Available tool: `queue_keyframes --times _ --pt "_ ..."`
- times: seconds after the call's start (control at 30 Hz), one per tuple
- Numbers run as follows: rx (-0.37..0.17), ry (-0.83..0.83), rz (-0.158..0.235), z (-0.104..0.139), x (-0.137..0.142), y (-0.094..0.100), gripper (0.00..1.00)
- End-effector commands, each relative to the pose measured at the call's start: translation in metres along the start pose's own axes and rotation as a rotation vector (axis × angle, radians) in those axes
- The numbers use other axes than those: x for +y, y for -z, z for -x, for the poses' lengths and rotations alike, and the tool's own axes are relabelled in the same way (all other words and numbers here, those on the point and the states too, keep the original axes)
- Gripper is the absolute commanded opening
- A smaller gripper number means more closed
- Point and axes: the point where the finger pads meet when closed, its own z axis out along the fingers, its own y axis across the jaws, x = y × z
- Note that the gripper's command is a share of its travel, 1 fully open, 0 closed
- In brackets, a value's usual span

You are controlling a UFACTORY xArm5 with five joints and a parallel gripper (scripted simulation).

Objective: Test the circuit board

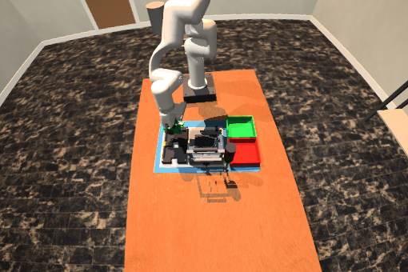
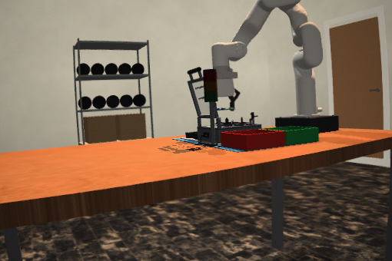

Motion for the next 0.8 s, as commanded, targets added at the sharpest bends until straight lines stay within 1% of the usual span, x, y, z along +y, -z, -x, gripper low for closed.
queue_keyframes --times 0.0,0.17,0.4,0.77 --pt "-0.001 0.069 0.004 0.0002 0.0013 0.0012 0.79" --pt "-0.001 0.126 0.004 0.0002 0.0013 0.0012 0.79" --pt "-0.001 0.160 0.004 0.0002 0.0013 0.0012 0.79" --pt "-0.001 0.181 0.004 0.0002 0.0013 0.0012 0.79"
